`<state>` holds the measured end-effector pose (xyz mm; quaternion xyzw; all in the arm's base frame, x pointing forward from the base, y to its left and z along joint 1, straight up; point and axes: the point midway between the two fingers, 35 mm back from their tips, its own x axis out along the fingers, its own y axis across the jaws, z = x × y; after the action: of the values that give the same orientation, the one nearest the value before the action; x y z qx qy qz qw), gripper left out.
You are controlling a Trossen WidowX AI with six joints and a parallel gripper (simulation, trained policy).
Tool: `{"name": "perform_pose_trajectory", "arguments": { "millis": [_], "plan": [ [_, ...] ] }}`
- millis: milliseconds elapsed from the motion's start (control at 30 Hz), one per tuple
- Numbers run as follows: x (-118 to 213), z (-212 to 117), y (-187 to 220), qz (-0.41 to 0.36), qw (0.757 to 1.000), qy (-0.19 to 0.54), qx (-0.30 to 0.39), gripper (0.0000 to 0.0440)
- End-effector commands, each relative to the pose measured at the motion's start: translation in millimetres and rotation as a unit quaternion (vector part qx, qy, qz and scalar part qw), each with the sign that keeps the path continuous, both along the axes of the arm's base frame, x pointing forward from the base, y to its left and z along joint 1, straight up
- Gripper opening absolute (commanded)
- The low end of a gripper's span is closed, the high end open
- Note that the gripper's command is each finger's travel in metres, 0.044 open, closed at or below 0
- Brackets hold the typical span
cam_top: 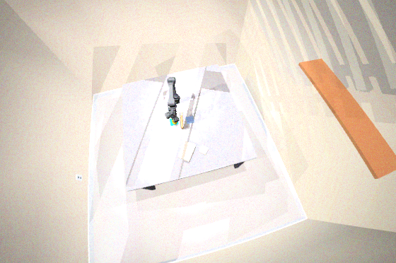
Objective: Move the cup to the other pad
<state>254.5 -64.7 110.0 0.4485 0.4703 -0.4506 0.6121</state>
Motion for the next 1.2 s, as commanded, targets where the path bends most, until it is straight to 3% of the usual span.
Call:
{"name": "perform_pose_trajectory", "arguments": {
  "millis": [0, 433, 633, 1167],
  "plan": [
    [-4, -5, -3, -0.004, 1.0, -0.001, -0.003, 0.0005],
    [-26, -31, -9, -0.024, 1.0, 0.018, -0.001, 0.0064],
    [-24, -29, -12, -0.035, 0.999, -0.006, 0.001, 0.016],
    [-32, -10, -11, -0.042, 0.997, -0.056, 0.014, 0.0206]
  ]
}}
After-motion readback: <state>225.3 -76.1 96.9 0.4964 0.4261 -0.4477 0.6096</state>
